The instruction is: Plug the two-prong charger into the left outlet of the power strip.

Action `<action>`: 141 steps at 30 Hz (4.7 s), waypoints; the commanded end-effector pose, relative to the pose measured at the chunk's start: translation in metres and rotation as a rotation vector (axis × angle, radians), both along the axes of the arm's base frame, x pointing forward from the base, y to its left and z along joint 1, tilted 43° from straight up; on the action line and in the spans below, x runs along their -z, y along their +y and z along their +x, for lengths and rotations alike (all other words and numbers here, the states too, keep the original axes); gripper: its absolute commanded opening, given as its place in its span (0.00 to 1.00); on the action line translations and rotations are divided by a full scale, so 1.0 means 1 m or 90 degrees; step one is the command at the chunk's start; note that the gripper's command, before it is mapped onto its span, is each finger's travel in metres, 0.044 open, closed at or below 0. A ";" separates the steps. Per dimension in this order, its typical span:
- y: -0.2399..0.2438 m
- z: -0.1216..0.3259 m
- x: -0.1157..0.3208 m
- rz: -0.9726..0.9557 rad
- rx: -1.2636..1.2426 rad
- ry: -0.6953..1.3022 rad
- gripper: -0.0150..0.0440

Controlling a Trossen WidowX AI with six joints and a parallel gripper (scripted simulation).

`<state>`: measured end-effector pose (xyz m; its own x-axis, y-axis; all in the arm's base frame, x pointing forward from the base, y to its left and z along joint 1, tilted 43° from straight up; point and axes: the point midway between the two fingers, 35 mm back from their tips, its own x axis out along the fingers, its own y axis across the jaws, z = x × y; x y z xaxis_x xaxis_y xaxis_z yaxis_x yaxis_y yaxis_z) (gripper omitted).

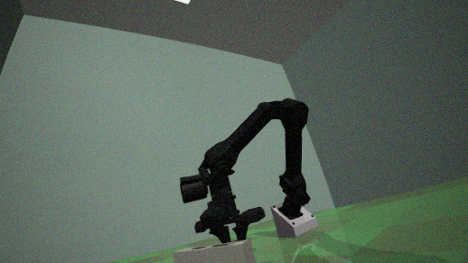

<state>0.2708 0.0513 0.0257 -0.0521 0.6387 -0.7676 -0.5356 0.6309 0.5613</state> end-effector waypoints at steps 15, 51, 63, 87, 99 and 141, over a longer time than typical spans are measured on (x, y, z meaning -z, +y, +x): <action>0.002 0.005 -0.003 0.003 0.003 0.000 0.25; 0.006 0.013 -0.006 0.003 0.003 0.000 0.25; 0.009 0.017 -0.008 0.003 0.003 0.000 0.25; 0.013 0.025 -0.011 0.003 0.003 -0.001 0.25; 0.013 0.026 -0.013 0.003 0.003 -0.001 0.25; 0.010 0.022 -0.012 0.003 0.003 0.000 0.25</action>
<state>0.2861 0.0588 0.0331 -0.0759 0.6244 -0.7774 -0.5179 0.6416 0.5658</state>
